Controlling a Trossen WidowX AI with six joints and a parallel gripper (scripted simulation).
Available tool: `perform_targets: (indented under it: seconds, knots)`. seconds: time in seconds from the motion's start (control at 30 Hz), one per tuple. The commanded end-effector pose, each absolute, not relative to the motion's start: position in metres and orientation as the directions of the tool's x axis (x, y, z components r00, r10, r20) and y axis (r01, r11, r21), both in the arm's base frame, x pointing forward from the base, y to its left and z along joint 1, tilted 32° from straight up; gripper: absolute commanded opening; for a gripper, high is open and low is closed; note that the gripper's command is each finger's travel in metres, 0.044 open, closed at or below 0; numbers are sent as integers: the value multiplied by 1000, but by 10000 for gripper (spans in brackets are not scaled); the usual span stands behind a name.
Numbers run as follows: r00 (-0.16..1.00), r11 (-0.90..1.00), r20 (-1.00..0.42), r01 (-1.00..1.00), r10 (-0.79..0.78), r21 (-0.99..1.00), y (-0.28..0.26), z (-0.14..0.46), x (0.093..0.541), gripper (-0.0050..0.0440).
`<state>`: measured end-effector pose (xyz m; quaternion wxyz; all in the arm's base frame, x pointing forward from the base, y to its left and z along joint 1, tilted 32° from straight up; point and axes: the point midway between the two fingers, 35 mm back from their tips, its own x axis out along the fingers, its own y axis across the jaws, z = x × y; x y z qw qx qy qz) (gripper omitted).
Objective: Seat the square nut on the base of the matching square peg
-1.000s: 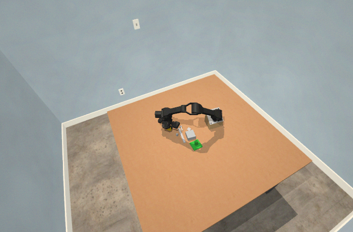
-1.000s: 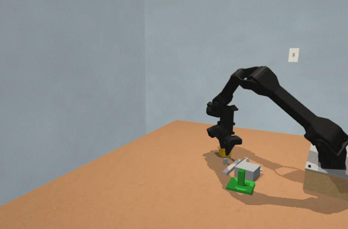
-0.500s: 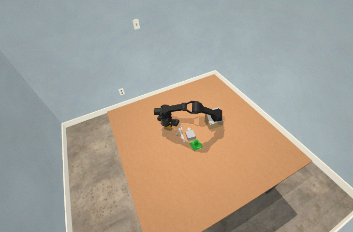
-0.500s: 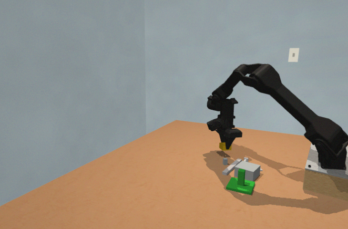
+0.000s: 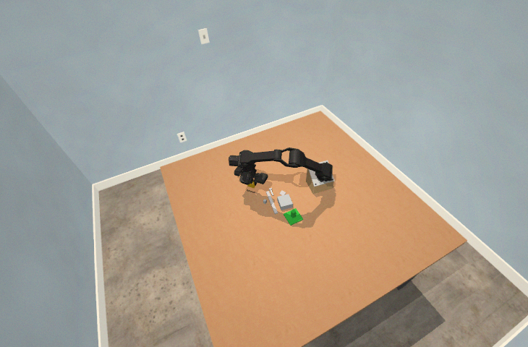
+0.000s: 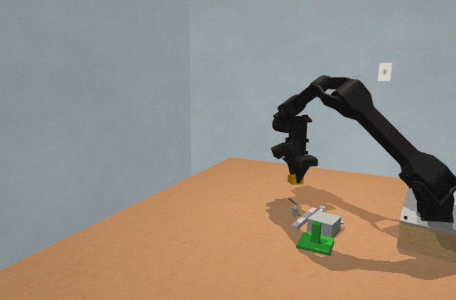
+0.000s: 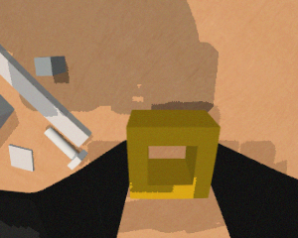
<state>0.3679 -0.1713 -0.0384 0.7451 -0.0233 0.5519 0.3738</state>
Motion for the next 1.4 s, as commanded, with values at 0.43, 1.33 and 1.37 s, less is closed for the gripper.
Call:
perform_targets:
  seconds: [0.43, 1.33, 1.37]
  knots:
    - [127, 725, -845, -589, 519, 357, -196, 5, 361, 0]
    - [123, 792, -855, -462, 503, 400, -137, 43, 362, 0]
    - [123, 792, -855, -462, 503, 400, -137, 43, 362, 0]
